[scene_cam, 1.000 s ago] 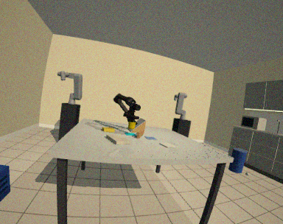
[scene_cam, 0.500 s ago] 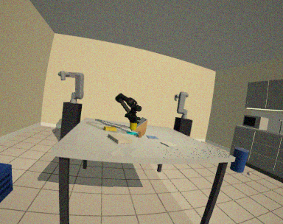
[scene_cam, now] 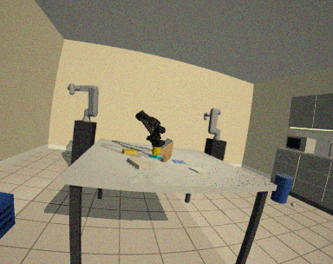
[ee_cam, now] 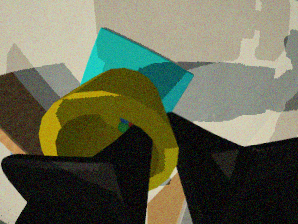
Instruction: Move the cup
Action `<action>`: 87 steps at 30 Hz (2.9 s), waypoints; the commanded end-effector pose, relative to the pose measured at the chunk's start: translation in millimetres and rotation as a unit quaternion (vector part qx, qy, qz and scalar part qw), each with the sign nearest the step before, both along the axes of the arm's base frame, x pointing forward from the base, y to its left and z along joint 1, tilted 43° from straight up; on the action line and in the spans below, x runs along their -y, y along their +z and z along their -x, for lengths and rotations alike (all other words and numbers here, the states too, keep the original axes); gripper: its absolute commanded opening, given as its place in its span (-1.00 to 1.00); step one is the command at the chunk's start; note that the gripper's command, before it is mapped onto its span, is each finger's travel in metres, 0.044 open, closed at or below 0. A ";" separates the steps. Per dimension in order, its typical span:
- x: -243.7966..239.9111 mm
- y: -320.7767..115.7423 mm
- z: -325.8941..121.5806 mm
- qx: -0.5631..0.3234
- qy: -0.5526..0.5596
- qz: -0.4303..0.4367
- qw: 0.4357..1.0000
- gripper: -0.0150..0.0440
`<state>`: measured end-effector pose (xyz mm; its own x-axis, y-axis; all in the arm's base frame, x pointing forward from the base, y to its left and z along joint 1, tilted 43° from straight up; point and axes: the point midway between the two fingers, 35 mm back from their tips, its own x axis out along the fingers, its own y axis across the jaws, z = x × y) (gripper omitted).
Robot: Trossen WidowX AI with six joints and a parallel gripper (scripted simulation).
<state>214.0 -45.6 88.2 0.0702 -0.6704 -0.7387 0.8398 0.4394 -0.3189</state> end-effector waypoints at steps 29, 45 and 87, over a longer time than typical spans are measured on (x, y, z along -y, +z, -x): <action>9.1 -8.4 0.5 0.000 -0.001 0.001 1.000 0.01; 2.7 -2.2 0.5 -0.001 0.000 0.001 1.000 0.01; -21.7 26.2 5.6 -0.006 0.002 0.005 1.000 0.54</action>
<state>208.6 -23.6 114.8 0.0658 -0.6776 -0.7325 0.8348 0.4395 -0.3316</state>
